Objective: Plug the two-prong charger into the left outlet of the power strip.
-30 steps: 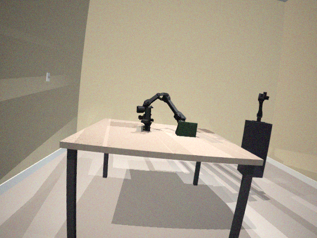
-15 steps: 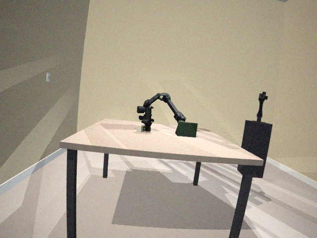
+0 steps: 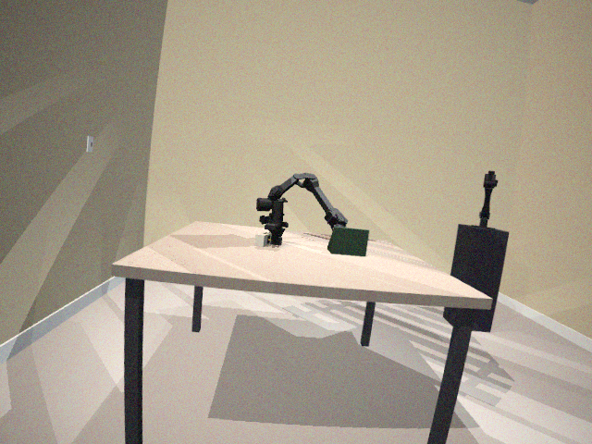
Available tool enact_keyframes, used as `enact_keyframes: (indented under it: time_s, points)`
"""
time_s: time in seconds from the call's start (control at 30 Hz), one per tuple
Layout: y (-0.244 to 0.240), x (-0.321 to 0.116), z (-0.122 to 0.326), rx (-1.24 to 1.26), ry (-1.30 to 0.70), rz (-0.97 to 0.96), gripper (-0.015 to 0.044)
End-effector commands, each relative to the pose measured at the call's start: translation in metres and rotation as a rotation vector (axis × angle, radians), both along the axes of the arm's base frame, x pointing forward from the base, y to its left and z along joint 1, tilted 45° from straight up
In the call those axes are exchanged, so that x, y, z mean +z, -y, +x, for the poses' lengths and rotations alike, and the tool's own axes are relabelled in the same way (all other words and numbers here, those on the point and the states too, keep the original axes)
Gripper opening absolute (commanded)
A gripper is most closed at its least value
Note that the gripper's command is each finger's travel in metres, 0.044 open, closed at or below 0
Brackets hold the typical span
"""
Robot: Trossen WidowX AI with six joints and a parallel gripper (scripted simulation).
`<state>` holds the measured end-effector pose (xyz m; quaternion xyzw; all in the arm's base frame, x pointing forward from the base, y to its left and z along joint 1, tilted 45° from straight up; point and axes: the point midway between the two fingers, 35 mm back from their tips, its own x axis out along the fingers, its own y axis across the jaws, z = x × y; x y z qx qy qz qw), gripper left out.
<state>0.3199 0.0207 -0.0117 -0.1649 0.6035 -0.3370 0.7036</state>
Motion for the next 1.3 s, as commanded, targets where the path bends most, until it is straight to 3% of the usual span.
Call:
enact_keyframes:
  time_s: [0.0,1.27]
  points:
    - [-0.0004,-0.0006,-0.0017,0.0,0.003,-0.002,0.0]
    - [-0.0015,-0.0036,-0.0078,0.0,0.002,-0.002,0.0]
